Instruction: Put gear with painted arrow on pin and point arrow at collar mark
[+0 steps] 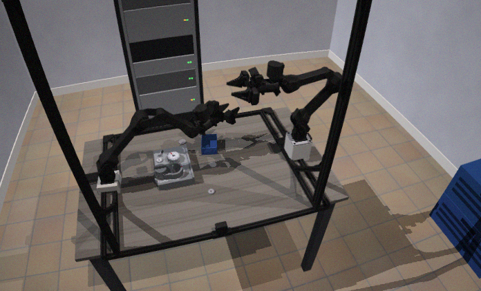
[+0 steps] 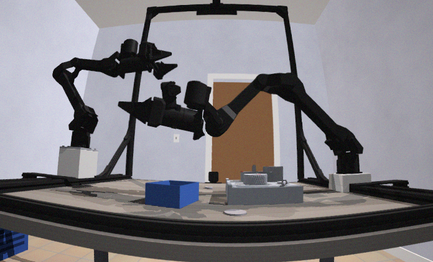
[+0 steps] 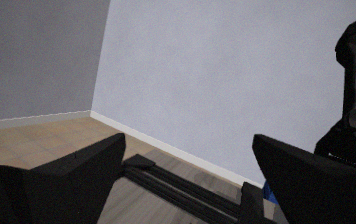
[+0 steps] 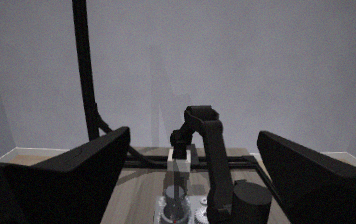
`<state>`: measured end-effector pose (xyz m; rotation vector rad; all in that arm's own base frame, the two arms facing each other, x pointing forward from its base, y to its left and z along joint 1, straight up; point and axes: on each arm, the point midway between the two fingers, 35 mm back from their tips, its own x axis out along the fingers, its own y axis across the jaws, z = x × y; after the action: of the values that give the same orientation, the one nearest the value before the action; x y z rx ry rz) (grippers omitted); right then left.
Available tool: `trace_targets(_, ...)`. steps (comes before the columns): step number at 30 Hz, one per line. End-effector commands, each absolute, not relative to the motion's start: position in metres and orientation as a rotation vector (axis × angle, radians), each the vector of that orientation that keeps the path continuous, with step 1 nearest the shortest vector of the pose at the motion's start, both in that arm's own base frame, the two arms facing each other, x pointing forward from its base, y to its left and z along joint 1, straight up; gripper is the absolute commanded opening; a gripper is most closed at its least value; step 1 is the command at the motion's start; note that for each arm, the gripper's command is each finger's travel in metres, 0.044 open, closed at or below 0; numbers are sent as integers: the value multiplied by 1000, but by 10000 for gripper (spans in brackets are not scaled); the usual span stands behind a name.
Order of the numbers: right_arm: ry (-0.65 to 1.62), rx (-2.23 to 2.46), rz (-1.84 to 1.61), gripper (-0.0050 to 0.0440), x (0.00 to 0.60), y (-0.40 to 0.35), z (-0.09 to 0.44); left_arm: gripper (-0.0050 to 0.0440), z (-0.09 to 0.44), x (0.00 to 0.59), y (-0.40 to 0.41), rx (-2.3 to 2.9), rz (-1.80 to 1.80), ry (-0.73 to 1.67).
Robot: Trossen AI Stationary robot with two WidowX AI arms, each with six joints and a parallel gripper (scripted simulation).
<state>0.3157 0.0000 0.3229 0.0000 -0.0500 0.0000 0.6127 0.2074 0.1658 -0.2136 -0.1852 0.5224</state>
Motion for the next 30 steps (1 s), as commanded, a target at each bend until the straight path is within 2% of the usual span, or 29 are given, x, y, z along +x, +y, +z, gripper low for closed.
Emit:
trace_targets(1,-50,0,0,400,316,0,323,400,166,613,207,-214,522,-185)
trace_targets(21,-50,0,0,400,315,-1,323,400,165,613,207,-205,523,-175)
trace_targets(30,-45,-6,0,400,304,-23,332,400,147,609,203,10,511,62)
